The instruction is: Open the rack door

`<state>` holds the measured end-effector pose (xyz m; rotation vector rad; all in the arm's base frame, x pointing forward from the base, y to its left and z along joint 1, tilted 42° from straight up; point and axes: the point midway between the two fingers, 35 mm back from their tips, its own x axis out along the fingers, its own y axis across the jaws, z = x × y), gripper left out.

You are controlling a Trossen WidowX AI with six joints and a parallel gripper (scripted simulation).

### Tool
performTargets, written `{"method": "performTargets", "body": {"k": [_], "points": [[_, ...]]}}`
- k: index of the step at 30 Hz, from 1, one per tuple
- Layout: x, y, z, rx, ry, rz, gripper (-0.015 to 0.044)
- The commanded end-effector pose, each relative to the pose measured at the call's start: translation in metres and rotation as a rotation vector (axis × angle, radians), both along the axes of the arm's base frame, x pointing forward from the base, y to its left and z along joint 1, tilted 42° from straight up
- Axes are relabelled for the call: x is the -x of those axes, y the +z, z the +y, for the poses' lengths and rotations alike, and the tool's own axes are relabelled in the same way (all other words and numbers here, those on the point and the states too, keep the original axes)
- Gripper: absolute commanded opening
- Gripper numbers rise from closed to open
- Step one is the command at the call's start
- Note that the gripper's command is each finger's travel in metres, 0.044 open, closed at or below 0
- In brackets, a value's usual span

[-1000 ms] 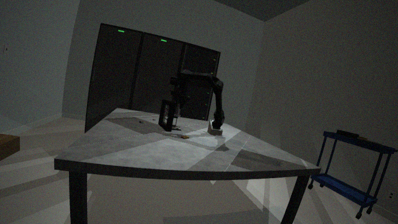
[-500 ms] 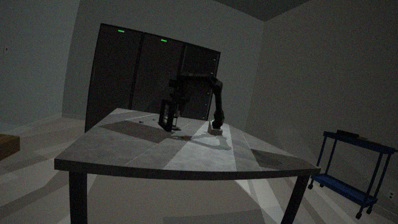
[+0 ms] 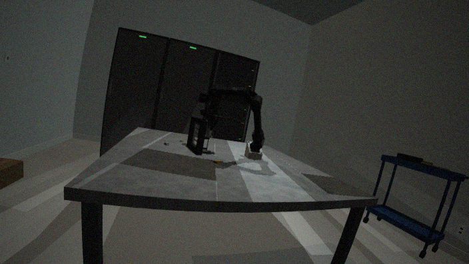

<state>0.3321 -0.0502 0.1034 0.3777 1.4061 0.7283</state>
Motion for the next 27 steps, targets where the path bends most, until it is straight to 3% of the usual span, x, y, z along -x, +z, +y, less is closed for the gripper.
{"method": "performTargets", "body": {"k": [1,27], "points": [[0.0005,-0.0007,0.0007,0.000,0.004,0.001,0.0011],[0.0005,-0.0007,0.0007,-0.003,0.943,-0.820,0.0011]]}}
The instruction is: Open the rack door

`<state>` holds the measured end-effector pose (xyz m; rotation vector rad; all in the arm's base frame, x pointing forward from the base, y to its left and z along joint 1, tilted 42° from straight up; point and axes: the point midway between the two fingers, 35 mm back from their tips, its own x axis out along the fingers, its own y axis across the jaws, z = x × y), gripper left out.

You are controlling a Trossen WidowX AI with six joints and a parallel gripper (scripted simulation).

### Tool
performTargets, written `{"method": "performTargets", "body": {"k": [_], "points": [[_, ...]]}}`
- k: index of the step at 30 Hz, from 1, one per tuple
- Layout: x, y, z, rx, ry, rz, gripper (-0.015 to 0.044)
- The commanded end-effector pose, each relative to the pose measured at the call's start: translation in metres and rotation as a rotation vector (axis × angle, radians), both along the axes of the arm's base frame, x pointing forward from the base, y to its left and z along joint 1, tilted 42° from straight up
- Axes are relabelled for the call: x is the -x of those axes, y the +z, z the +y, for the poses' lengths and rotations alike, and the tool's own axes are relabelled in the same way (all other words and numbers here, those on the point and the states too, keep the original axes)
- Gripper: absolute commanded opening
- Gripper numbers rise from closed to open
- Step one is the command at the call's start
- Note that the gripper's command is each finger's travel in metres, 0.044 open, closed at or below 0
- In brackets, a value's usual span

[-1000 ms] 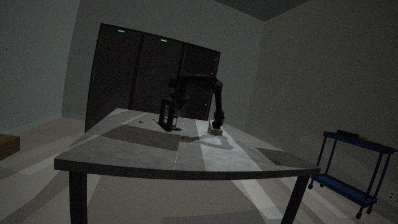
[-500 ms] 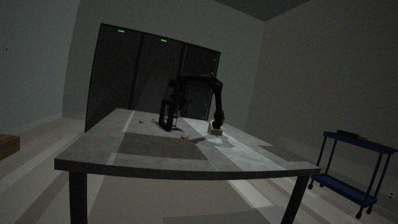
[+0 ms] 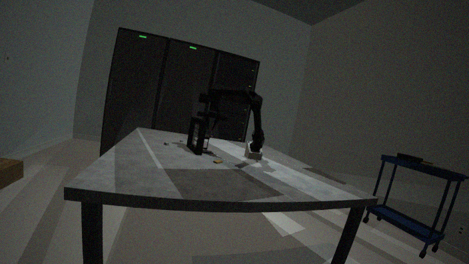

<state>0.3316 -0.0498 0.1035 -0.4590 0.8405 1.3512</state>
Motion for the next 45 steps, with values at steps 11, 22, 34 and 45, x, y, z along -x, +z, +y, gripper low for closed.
{"method": "performTargets", "body": {"k": [11,22,34,45], "points": [[0.0000,-0.0009,0.0004,0.000,0.544,-0.474,0.0011],[0.0000,-0.0009,0.0004,-0.001,0.636,-0.554,0.0011],[0.0000,-0.0009,0.0004,-0.001,0.636,-0.554,0.0116],[0.0000,-0.0009,0.0004,0.000,0.543,-0.473,0.0283]]}}
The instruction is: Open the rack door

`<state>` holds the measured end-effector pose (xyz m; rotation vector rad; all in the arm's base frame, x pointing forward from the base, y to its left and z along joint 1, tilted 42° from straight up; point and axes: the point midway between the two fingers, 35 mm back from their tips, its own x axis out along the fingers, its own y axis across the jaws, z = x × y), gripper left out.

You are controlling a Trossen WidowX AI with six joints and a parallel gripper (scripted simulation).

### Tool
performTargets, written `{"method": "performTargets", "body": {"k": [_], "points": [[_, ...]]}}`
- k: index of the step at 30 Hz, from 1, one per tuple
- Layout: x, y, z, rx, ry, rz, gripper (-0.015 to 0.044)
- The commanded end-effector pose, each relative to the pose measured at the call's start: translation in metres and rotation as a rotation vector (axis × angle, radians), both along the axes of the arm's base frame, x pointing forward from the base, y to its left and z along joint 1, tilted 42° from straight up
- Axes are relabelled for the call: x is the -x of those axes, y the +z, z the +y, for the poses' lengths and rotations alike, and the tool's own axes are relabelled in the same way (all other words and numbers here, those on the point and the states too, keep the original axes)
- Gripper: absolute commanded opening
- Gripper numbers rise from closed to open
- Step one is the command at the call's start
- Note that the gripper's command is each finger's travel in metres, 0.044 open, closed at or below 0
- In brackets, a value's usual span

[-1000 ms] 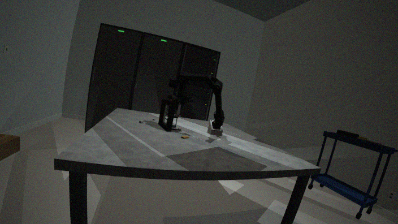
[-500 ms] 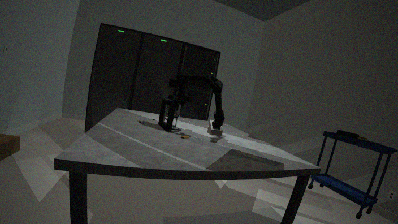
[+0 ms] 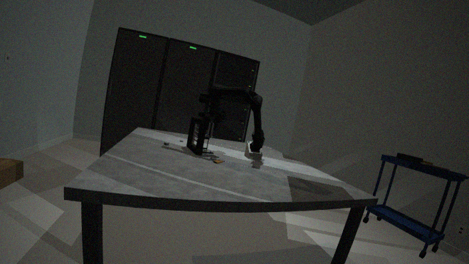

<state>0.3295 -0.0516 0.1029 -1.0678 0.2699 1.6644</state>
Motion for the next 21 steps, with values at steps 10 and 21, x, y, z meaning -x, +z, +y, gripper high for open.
{"method": "performTargets", "body": {"k": [10,21], "points": [[-0.0021,-0.0003,0.0021,0.002,-0.432,0.372,0.0283],[-0.0021,-0.0003,0.0021,0.006,-0.842,0.731,0.0283]]}}
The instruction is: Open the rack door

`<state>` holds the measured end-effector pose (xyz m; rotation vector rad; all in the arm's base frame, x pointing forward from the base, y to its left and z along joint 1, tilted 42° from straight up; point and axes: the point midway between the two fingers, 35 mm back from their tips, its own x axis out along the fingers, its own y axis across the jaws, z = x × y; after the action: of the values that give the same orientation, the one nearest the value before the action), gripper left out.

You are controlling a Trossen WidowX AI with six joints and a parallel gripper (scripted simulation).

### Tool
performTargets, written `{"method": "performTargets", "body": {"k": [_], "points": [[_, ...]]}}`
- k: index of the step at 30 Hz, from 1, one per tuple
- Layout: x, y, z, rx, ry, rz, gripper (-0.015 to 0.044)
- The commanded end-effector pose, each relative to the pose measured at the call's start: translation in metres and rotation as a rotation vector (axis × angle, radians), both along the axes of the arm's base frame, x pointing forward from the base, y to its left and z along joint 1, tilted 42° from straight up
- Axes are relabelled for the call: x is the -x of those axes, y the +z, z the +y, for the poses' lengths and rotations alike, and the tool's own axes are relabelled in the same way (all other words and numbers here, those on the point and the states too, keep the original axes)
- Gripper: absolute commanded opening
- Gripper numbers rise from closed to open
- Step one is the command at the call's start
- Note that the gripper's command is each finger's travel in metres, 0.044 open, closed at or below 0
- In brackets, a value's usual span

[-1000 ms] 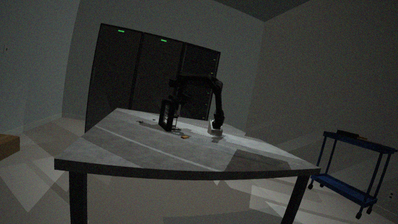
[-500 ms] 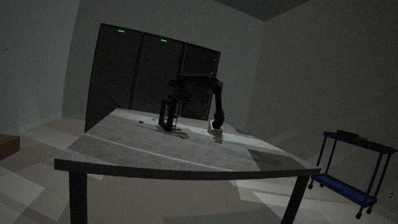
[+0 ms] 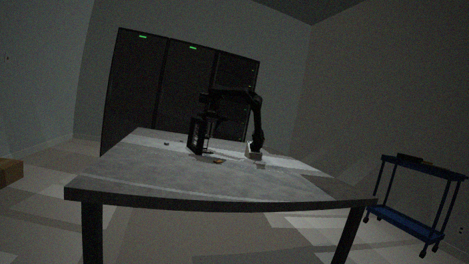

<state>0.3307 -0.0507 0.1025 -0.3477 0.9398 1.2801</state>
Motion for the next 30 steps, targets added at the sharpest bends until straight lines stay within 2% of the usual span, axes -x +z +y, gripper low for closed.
{"method": "performTargets", "body": {"k": [1,30], "points": [[-0.0010,0.0002,0.0012,-0.002,-0.169,0.144,0.0283],[-0.0010,0.0003,0.0012,0.006,-1.251,1.088,0.0283]]}}
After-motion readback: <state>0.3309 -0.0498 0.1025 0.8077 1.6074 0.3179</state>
